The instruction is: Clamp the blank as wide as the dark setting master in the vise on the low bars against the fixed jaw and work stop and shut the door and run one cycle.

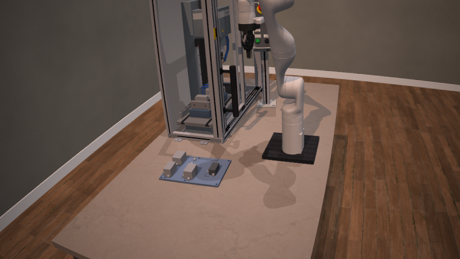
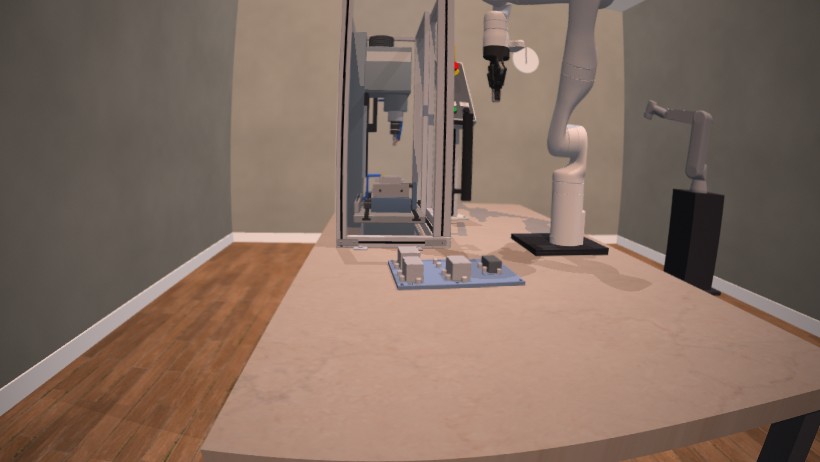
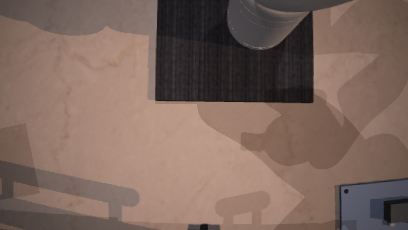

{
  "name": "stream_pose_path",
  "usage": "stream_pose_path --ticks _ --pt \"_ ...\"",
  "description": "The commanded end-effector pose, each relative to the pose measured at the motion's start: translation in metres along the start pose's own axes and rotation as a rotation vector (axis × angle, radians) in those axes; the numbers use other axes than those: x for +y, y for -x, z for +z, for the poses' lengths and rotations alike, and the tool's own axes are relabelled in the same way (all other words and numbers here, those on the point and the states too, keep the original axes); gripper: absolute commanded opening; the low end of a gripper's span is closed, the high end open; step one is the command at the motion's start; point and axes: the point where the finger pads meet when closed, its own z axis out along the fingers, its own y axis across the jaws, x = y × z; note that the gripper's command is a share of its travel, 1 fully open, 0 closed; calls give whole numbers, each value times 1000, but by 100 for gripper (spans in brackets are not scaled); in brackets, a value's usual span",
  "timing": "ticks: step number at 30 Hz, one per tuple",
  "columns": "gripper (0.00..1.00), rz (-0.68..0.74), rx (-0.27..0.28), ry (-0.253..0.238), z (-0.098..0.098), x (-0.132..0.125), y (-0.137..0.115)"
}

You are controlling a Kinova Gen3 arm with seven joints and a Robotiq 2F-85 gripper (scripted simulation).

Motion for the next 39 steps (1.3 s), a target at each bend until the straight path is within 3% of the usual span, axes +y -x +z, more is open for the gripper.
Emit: stream_pose_path --ticks 1,4,9,21,26,38,39 --pt "10 0 -1 0 0 0 0" --pt "10 0 -1 0 0 0 0" --pt "10 -41 -24 -225 -20 -46 6" --pt "10 -41 -24 -225 -20 -46 6" --pt "10 -82 -48 -451 -39 -92 12" --pt "10 -82 -48 -451 -39 -92 12" --pt "10 -90 -52 -496 -43 -101 13"
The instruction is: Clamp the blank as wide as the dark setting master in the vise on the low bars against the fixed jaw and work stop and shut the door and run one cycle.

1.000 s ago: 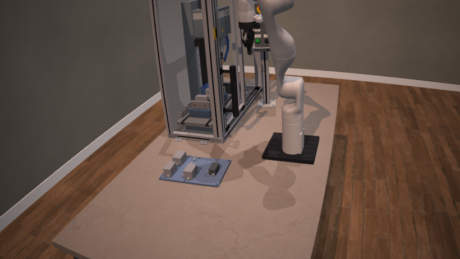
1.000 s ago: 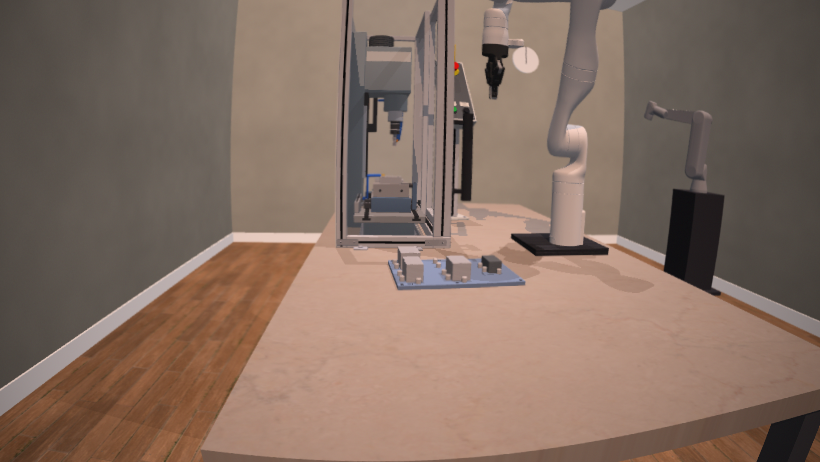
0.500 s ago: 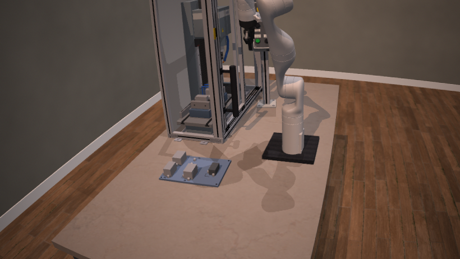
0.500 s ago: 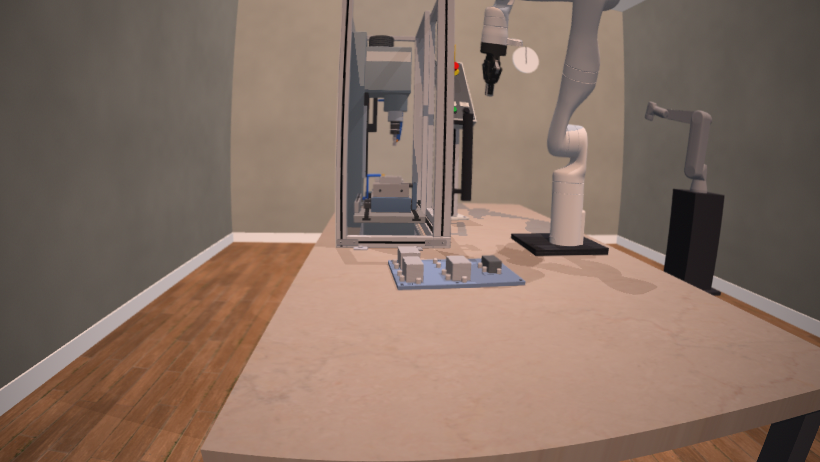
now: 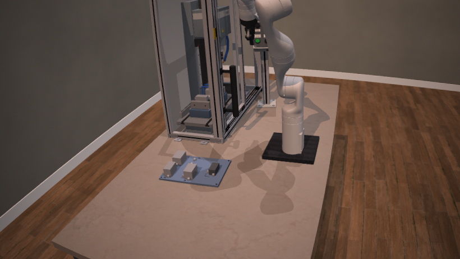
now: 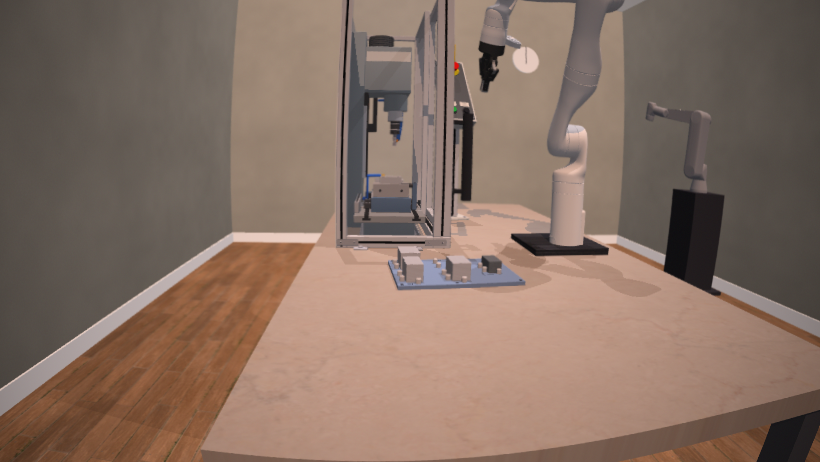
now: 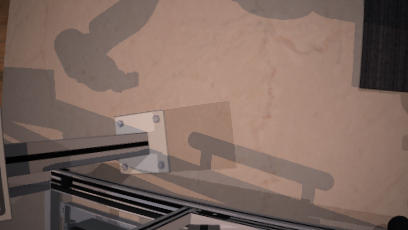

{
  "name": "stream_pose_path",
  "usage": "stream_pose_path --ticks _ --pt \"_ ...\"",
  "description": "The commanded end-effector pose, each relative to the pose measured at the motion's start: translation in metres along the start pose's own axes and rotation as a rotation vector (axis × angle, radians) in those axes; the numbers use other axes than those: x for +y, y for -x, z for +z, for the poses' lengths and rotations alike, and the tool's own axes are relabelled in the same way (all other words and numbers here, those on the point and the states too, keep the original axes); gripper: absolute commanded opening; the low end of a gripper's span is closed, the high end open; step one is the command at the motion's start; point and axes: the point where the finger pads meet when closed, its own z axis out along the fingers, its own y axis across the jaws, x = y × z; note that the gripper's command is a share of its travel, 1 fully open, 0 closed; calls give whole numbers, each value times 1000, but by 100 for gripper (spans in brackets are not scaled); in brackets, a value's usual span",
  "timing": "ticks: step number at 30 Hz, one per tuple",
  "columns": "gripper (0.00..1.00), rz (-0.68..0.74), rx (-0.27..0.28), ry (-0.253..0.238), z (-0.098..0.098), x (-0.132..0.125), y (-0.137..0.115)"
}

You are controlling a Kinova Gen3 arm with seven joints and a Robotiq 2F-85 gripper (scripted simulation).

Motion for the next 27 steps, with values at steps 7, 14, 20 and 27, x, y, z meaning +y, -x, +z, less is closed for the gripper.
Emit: stream_pose_path --ticks 7,14,20,27 --pt "10 -41 -24 -225 2 -50 2" --pt "10 -41 -24 -225 2 -50 2" --pt "10 -73 -43 -405 5 -90 4" --pt "10 -81 -48 -450 5 -100 4"
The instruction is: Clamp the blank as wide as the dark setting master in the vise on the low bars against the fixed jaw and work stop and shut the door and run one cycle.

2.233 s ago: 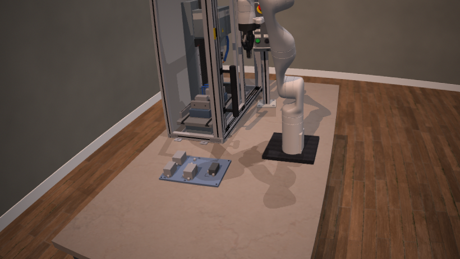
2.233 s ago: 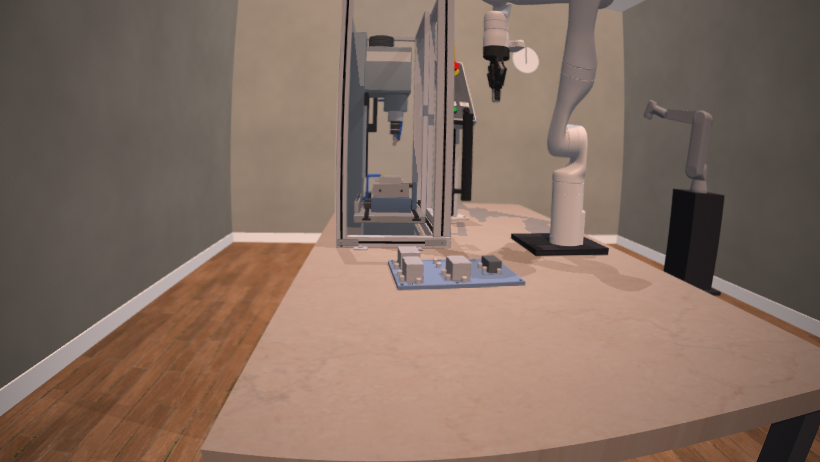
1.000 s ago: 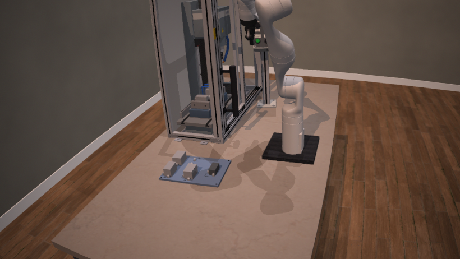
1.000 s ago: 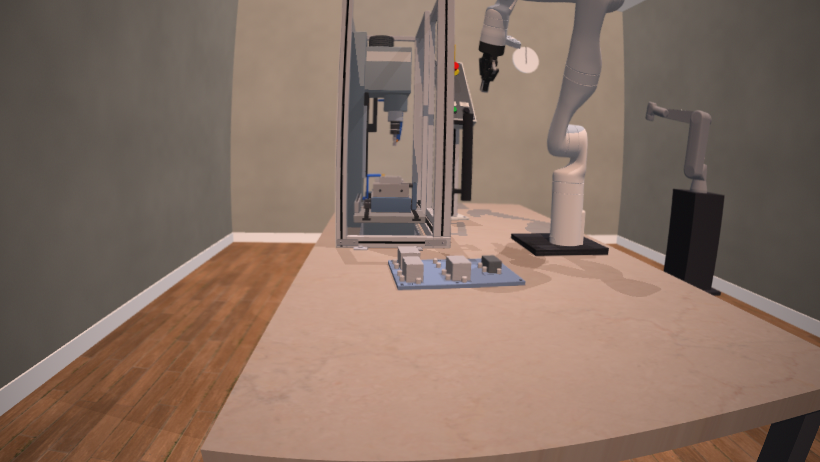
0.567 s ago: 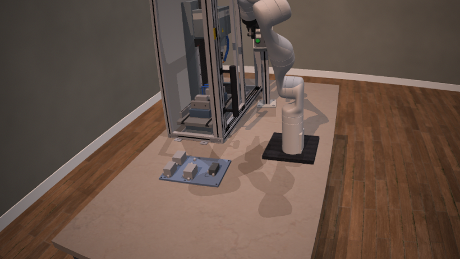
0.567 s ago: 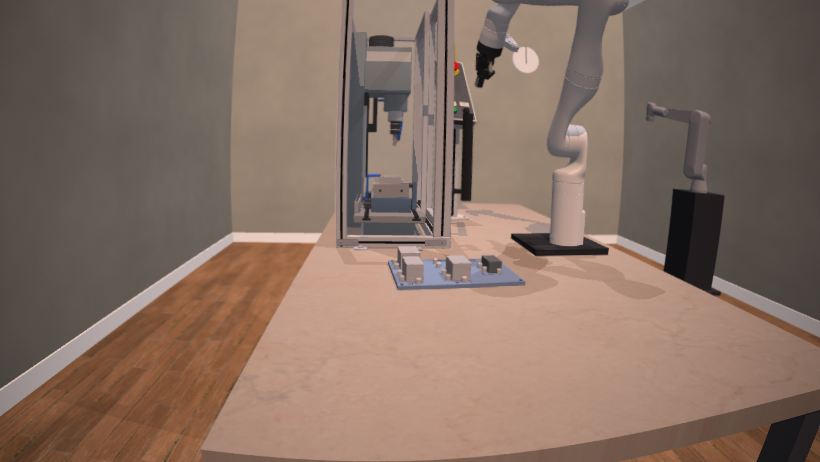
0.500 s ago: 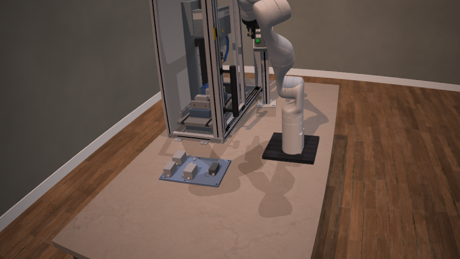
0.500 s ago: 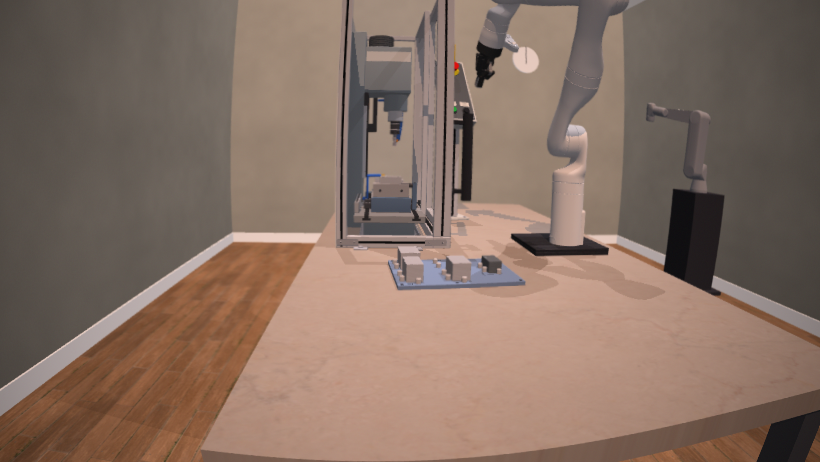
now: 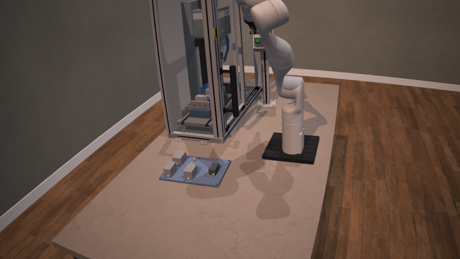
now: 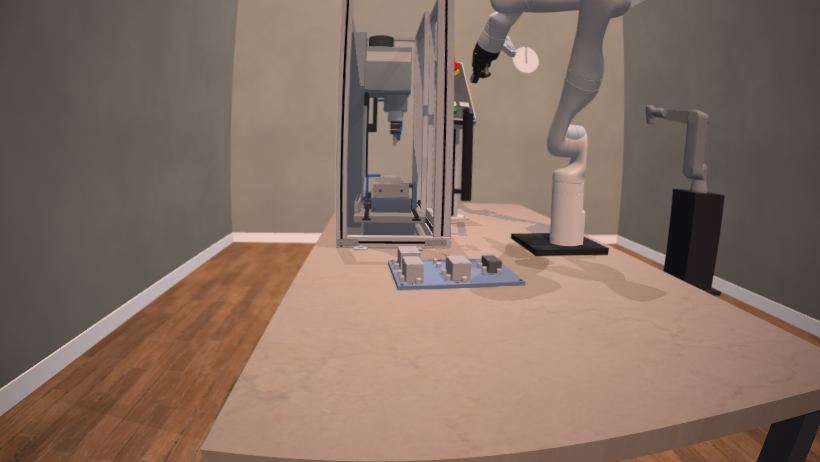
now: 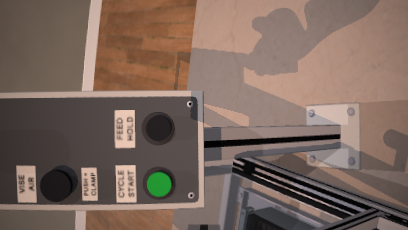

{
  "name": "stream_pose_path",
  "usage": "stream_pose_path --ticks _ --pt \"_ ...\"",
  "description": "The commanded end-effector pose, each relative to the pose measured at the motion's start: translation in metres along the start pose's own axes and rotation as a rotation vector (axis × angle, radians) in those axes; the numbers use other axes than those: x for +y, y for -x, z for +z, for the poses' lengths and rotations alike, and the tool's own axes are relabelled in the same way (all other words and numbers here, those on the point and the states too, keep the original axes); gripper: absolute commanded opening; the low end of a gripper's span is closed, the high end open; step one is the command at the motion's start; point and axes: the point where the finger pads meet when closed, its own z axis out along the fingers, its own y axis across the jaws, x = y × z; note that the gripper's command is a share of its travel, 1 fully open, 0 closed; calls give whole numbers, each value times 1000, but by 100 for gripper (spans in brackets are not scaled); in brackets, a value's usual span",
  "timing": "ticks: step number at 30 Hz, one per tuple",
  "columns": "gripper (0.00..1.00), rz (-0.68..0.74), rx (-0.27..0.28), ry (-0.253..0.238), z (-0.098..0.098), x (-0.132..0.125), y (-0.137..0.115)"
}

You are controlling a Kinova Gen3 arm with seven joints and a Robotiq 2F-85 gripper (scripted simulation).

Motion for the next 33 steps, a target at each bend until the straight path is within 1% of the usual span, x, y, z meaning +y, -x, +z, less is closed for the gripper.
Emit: stream_pose_path --ticks 1,6,11,23,28,33 --pt "10 1 -4 -12 2 -2 0" --pt "10 1 -4 -12 2 -2 0" --pt "10 -25 -19 -156 8 -13 0" --pt "10 -25 -19 -156 8 -13 0" --pt "10 -25 -19 -156 38 -18 0" --pt "10 -25 -19 -156 38 -18 0"
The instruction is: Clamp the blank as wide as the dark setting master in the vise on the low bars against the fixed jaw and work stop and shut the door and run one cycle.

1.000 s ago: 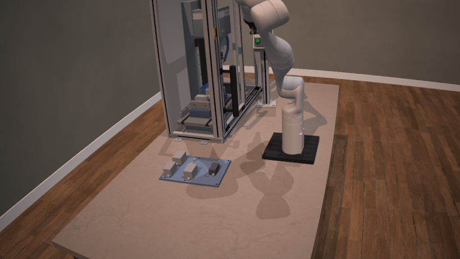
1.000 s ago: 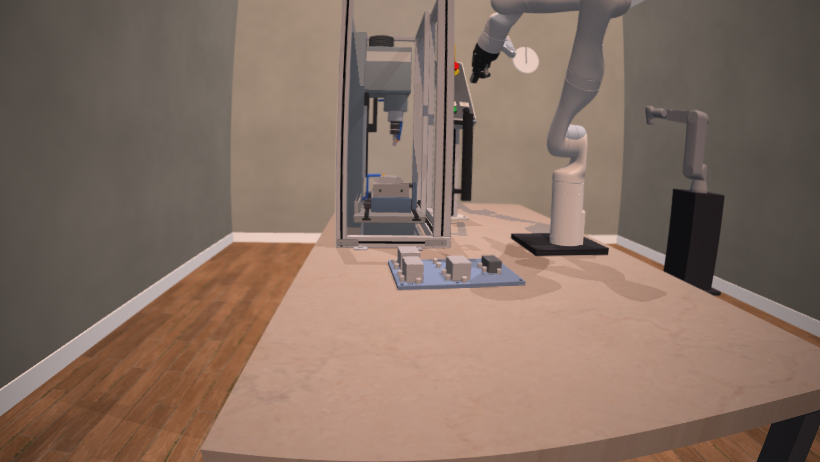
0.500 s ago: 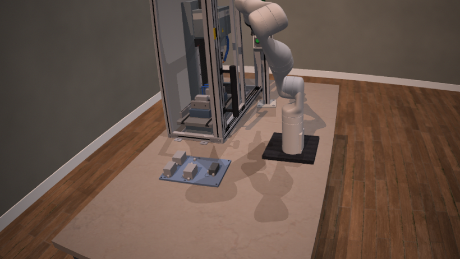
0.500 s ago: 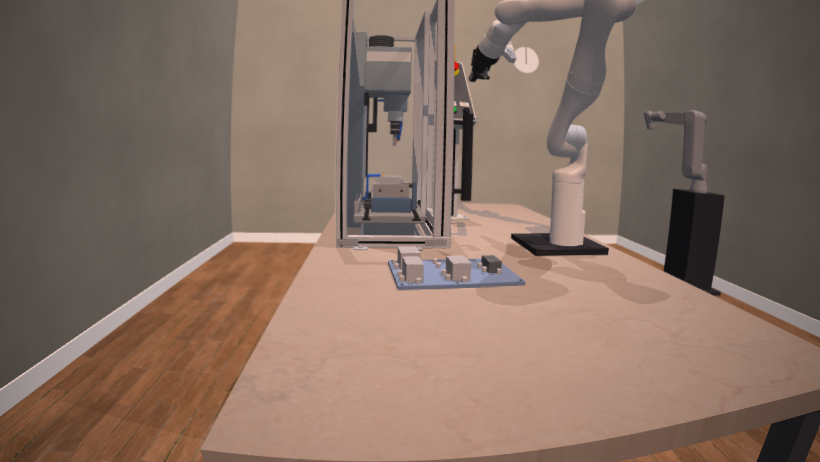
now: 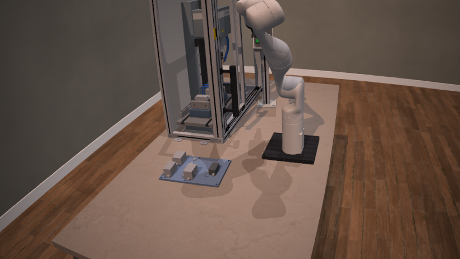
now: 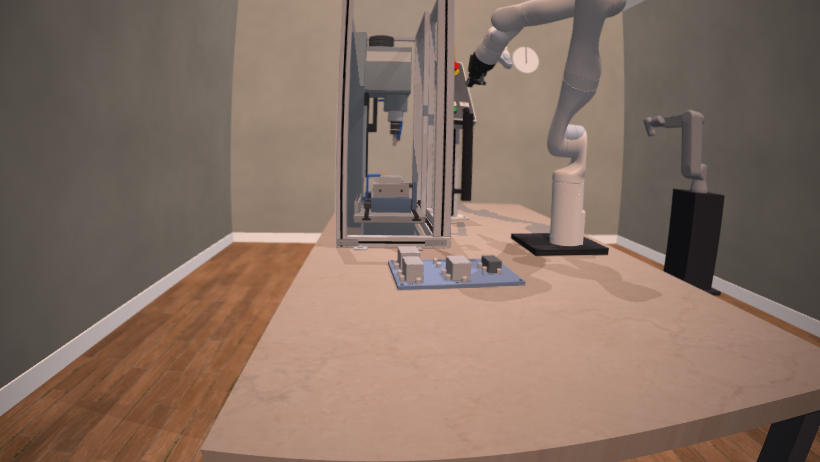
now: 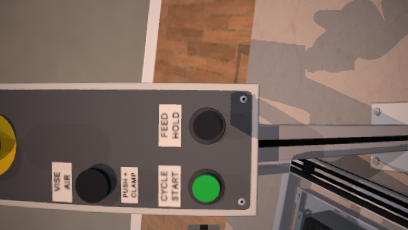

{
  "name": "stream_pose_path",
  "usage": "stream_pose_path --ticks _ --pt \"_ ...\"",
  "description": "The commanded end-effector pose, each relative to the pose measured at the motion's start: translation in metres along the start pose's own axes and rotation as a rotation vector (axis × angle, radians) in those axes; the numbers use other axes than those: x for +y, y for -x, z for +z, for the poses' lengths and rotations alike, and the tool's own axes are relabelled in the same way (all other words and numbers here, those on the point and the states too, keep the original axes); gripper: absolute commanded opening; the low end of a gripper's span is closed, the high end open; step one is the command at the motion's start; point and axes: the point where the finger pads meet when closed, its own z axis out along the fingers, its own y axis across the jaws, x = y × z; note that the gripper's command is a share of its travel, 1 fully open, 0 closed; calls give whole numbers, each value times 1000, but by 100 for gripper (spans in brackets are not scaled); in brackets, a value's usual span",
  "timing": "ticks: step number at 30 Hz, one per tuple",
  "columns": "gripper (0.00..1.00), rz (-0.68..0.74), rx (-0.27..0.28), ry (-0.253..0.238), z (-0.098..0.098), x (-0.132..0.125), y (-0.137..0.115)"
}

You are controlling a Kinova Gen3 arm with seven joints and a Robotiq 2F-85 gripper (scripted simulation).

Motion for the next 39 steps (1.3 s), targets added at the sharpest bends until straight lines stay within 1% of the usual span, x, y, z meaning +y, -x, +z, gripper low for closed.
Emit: stream_pose_path --ticks 1,7,12,24,29,39 --pt "10 0 0 -2 1 -1 0" --pt "10 0 0 -2 1 -1 0" --pt "10 0 0 -2 31 -1 0" --pt "10 0 0 -2 31 -1 0" --pt "10 0 0 -2 61 -1 0" --pt "10 0 0 -2 61 -1 0"
